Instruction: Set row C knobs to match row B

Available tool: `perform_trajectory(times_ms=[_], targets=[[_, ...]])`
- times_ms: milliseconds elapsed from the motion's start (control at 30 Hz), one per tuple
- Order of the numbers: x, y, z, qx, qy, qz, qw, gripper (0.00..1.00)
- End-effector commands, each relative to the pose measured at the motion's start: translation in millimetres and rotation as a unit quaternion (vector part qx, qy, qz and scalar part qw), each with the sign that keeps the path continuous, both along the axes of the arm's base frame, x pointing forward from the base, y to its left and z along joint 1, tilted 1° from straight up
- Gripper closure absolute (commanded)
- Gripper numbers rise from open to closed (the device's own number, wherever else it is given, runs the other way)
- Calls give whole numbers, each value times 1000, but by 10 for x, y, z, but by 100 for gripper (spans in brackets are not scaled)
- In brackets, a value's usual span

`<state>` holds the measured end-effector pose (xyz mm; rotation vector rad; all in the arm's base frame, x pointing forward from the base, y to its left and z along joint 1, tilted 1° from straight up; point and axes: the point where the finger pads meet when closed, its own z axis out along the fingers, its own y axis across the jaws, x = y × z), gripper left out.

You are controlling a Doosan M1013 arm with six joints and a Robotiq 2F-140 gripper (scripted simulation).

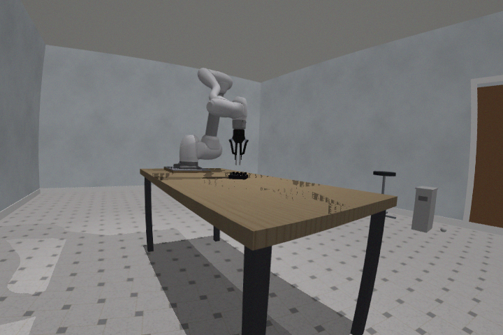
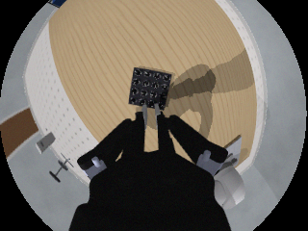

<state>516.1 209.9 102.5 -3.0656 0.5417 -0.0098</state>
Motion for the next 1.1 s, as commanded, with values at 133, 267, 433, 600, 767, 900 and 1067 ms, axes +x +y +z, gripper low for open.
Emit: perform_trajectory(times_ms=[133,267,433,600,767,900,1067], targets=[[-1,-2,32,-4,2,-142,990,88],[-1,-3,46,-3,3,-204,979,88],[-1,-3,50,-3,4,-220,975,88],[-1,-3,50,-3,4,-220,975,88],[-1,-3,50,-3,4,-220,975,88],[-1,-3,50,-3,4,-220,975,88],[-1,-3,50,-3,4,-220,975,88]])
